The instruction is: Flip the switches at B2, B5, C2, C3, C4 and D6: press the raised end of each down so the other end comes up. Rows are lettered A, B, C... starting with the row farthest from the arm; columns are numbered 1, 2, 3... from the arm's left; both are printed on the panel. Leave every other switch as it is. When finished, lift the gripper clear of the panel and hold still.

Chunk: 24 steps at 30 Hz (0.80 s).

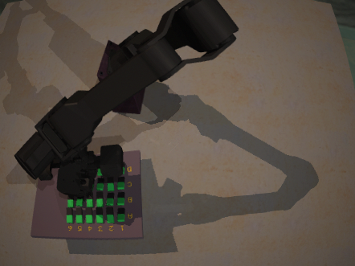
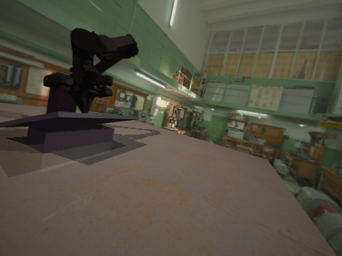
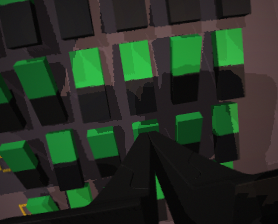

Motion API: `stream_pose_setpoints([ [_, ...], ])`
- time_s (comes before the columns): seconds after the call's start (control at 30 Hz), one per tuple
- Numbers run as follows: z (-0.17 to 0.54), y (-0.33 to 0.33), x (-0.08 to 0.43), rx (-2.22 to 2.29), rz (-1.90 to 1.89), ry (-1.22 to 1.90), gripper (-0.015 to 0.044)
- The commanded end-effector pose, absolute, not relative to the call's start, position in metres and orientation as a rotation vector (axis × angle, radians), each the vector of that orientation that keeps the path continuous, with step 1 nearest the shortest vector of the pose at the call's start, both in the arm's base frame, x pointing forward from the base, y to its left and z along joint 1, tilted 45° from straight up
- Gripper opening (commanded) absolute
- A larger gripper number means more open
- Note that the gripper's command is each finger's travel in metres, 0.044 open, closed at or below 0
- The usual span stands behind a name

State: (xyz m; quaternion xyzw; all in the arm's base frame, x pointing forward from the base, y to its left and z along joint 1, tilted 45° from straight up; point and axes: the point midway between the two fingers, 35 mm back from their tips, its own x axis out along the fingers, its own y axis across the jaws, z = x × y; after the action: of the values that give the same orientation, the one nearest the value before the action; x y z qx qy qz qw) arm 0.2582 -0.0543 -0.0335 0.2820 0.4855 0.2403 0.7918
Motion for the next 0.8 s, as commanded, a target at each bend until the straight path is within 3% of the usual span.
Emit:
stream_pose_setpoints([
  [0.0,-0.0335,-0.0539,0.2583,0.613,0.516,1.043,0.0],
  [0.77,-0.0351,-0.0522,0.2594,0.613,0.517,1.043,0.0],
])
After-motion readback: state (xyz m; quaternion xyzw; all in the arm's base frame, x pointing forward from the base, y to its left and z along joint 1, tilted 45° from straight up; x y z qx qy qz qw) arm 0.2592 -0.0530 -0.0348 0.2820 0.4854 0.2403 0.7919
